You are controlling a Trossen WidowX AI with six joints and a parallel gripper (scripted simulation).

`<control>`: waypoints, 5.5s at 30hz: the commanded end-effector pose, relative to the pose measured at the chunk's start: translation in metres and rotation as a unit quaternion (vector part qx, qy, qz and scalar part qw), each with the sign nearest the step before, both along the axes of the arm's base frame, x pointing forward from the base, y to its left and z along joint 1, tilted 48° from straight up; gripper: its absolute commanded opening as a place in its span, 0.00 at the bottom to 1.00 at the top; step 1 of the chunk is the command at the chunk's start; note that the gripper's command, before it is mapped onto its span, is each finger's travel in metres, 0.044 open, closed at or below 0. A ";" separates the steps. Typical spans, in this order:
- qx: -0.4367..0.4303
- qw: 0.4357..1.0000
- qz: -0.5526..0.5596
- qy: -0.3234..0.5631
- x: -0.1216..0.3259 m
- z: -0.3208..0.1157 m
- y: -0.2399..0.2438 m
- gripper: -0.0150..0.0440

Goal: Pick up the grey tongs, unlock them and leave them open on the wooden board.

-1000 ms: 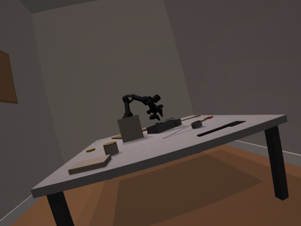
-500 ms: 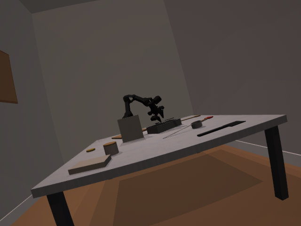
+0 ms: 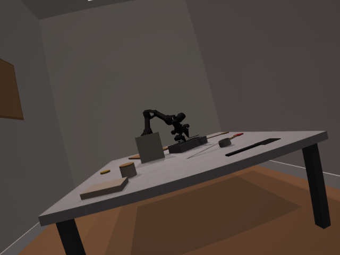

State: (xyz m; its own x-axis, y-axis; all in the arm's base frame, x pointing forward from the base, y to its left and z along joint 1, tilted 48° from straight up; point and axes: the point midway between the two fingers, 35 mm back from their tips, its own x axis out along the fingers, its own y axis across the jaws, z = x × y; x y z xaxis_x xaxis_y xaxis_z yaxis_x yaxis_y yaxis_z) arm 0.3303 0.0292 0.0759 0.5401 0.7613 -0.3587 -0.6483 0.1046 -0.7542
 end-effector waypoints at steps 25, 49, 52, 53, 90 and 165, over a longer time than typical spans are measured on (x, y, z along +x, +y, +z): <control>0.009 1.000 -0.002 -0.005 0.017 -0.008 0.032 0.61; 0.004 1.000 -0.002 -0.001 0.016 0.012 0.004 0.00; 0.006 1.000 -0.003 -0.001 0.010 0.032 -0.016 0.00; 0.008 1.000 -0.004 -0.001 0.008 0.038 -0.021 0.00; -0.068 0.993 0.047 0.084 0.017 0.035 -0.026 0.00; 0.029 0.883 -0.088 0.461 -0.109 0.206 0.079 0.00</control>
State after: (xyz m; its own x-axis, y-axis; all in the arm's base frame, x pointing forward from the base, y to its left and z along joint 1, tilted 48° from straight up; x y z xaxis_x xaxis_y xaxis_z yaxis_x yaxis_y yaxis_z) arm 0.2245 0.1066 0.2804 0.1539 0.7300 -0.6658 -0.9574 0.2768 0.0822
